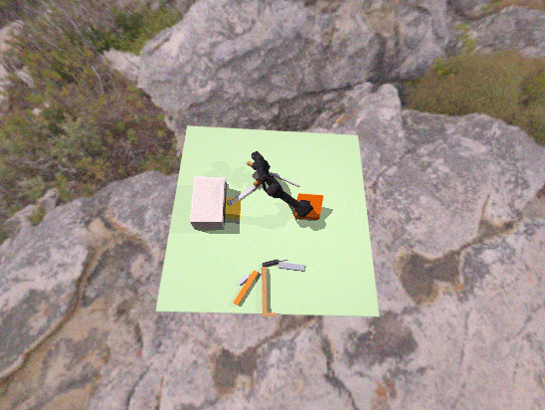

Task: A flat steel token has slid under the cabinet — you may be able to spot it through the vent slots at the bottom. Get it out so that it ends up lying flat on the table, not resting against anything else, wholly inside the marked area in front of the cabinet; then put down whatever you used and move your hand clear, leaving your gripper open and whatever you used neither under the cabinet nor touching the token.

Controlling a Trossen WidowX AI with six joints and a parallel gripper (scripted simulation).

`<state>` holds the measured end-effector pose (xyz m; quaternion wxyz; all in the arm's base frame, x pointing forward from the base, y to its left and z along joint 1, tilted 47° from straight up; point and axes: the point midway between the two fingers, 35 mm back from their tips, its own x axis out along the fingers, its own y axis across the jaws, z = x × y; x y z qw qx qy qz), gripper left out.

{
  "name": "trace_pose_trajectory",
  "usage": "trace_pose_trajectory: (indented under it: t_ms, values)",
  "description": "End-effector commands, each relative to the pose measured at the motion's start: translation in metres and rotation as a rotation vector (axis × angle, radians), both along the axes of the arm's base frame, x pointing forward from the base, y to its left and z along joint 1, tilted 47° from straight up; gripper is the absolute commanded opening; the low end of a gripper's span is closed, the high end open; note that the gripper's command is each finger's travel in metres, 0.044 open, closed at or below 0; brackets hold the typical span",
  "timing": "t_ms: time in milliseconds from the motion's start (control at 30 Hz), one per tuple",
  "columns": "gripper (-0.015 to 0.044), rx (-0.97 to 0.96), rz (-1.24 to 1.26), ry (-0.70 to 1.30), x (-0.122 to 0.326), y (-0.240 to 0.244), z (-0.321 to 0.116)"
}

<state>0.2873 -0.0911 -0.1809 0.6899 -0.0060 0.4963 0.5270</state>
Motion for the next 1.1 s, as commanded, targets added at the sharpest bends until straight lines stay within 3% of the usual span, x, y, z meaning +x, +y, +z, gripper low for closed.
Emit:
trace_pose_trajectory:
  t_ms: [0, 1067]
  values:
    - [0.0, -0.003, -0.009, -0.017, 0.005, -0.007, 0.0]
    - [0.0, -0.004, -0.009, -0.018, 0.011, -0.019, -0.015]
